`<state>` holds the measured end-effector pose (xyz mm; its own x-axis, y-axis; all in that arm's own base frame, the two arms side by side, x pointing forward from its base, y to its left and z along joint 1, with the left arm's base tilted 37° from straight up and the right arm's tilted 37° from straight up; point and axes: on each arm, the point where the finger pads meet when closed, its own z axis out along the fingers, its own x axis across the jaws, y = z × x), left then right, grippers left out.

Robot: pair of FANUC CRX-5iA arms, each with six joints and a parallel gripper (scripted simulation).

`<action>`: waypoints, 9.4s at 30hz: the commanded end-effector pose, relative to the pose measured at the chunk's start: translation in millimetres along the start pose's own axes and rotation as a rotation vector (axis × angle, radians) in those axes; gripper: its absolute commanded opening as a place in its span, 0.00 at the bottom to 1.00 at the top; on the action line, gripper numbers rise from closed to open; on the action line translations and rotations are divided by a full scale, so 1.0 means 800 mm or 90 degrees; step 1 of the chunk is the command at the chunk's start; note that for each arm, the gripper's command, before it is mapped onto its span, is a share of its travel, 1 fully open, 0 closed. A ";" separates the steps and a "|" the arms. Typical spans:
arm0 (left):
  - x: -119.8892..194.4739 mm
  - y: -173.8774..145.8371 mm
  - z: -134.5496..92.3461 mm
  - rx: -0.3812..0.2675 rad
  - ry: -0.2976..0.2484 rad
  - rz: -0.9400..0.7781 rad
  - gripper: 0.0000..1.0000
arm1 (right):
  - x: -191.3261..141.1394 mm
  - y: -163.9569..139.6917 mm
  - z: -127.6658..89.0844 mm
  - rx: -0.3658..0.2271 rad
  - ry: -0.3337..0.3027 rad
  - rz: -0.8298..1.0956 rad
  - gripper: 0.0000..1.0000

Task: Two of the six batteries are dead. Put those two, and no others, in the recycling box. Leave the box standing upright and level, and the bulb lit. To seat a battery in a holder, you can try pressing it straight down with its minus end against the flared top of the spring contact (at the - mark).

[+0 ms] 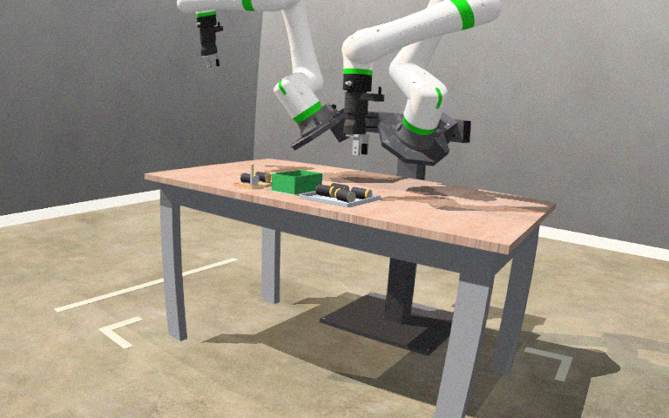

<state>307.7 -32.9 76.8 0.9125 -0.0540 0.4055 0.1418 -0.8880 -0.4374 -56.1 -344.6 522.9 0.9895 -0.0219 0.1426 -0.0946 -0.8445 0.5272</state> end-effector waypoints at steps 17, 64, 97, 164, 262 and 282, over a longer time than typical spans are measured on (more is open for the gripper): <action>-0.009 0.100 0.000 0.001 0.000 -0.001 0.90 | -0.001 0.000 -0.001 -0.001 0.000 0.000 1.00; -0.009 0.100 0.099 0.001 0.001 -0.001 0.90 | -0.001 0.000 -0.001 -0.001 0.000 0.000 1.00; -0.009 0.100 0.143 0.001 0.001 -0.001 0.90 | -0.001 0.000 -0.001 -0.001 0.000 0.000 1.00; -0.009 0.100 0.100 0.001 0.001 -0.001 0.57 | -0.001 0.000 -0.001 -0.001 0.000 0.000 1.00; -0.009 0.100 0.000 0.001 0.000 1.393 0.57 | -0.001 0.000 -0.001 -0.001 0.000 0.000 1.00; -0.009 0.100 0.000 0.001 -0.001 1.791 0.57 | -0.001 0.000 -0.001 -0.001 0.000 0.000 1.00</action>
<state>312.0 -102.7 38.6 -0.7736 -0.2916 -0.5626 -0.4948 0.8326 0.2488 -56.1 -344.6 522.9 0.9895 -0.0219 0.1426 -0.0946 -0.8445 0.5272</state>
